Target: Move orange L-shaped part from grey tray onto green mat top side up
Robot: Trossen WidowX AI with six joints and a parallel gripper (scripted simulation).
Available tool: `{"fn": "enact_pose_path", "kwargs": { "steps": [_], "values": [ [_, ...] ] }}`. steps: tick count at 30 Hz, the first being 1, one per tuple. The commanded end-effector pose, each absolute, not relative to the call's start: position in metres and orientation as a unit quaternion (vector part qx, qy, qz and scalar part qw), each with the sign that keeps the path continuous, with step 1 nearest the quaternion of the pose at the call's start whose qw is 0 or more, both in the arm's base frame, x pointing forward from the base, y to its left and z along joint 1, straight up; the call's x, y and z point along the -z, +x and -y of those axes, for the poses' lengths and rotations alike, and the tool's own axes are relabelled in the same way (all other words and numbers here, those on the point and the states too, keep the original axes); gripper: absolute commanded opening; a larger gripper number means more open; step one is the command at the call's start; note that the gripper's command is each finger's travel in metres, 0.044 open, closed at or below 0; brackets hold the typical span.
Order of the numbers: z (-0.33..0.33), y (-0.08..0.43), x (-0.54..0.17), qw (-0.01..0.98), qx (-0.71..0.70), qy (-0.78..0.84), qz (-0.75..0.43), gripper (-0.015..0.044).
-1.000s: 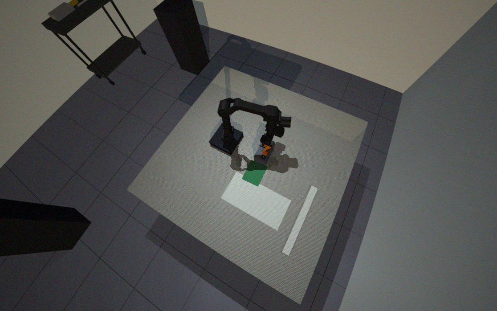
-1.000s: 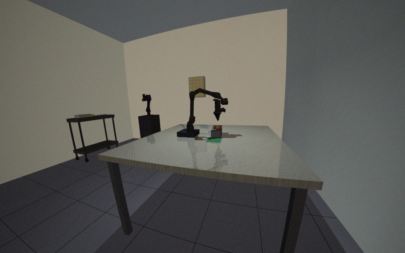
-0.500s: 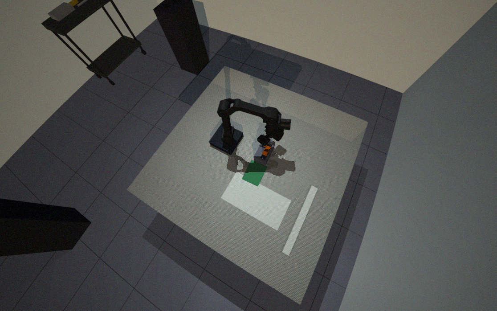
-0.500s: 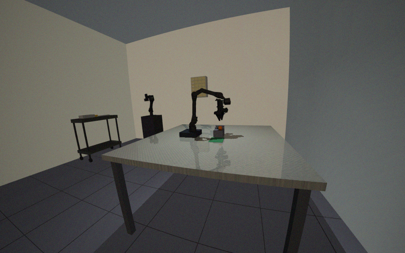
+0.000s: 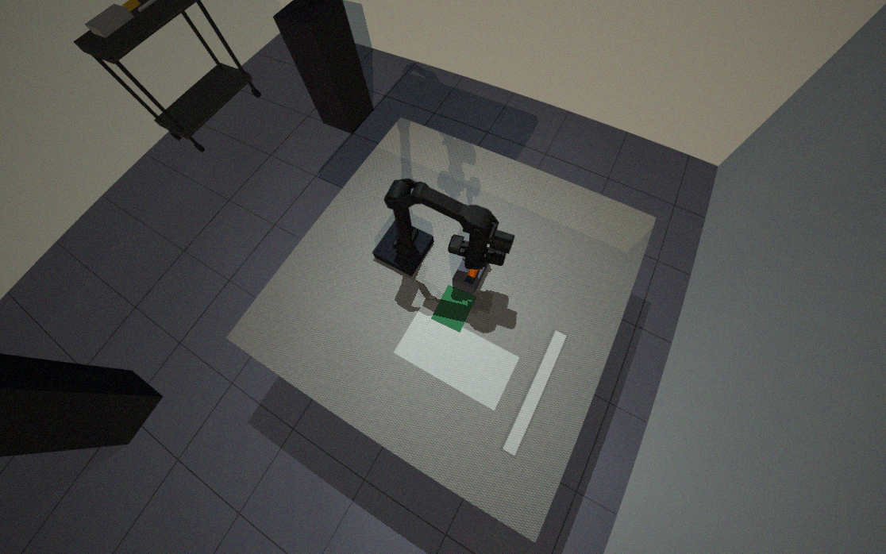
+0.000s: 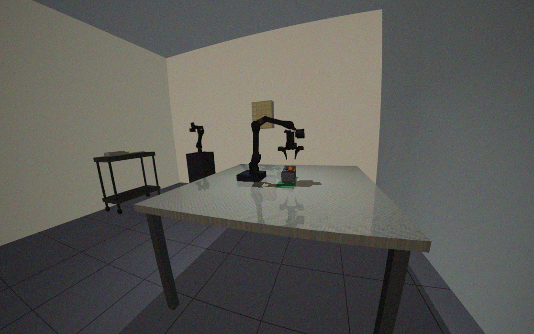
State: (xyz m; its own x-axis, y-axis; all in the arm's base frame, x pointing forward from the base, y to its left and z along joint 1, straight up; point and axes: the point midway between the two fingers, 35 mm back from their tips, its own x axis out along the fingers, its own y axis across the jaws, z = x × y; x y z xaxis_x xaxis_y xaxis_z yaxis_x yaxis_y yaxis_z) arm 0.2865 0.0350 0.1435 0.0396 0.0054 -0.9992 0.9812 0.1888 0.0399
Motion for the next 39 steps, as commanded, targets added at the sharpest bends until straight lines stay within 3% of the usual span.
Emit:
{"fn": "enact_pose_path", "kwargs": {
  "steps": [1, 39],
  "values": [
    [-0.027, 0.286, -0.144, 0.516, 0.482, 0.501, -0.501, 0.028],
    [-0.027, 0.289, -0.073, 0.516, 0.482, 0.501, -0.501, 0.028]
  ]
}}
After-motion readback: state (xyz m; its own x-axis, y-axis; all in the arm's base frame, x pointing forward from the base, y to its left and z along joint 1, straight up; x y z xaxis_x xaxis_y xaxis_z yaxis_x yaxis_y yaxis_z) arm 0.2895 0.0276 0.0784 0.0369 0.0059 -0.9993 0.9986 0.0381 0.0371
